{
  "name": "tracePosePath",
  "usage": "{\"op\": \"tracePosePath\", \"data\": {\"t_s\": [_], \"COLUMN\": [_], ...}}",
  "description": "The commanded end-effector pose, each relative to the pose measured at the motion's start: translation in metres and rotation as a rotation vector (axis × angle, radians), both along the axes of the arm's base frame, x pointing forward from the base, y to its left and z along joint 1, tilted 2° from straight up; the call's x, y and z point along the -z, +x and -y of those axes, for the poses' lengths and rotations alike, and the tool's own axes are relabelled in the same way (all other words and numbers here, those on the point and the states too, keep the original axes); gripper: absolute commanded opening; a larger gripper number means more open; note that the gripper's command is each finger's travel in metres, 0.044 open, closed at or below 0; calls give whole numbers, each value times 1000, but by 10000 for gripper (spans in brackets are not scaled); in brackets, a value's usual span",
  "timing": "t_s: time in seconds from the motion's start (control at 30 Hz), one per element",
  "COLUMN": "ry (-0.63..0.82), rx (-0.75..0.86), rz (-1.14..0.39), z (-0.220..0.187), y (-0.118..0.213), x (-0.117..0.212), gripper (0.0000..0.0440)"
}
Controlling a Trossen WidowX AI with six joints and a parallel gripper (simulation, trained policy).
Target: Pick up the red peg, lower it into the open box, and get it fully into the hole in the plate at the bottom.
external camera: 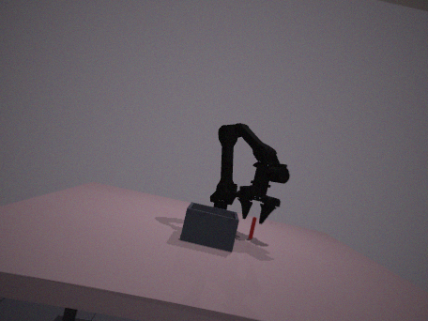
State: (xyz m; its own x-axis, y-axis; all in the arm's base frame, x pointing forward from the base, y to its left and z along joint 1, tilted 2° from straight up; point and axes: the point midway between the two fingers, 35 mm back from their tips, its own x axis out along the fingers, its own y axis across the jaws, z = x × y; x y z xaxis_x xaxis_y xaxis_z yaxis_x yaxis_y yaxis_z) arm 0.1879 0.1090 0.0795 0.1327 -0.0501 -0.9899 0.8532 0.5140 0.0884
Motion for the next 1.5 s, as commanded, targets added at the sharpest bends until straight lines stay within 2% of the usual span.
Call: {"op": "tracePosePath", "data": {"t_s": [0.0,0.17,0.23,0.77,1.47], "ry": [24,49,57,138,33], "rx": [13,30,42,44,-101], "rz": [-4,2,-1,-90,144], "z": [-4,-7,-7,-9,22], "y": [-3,-4,-5,-11,33], "x": [22,40,46,48,-35], "gripper": [440,434,409,0,0]}}
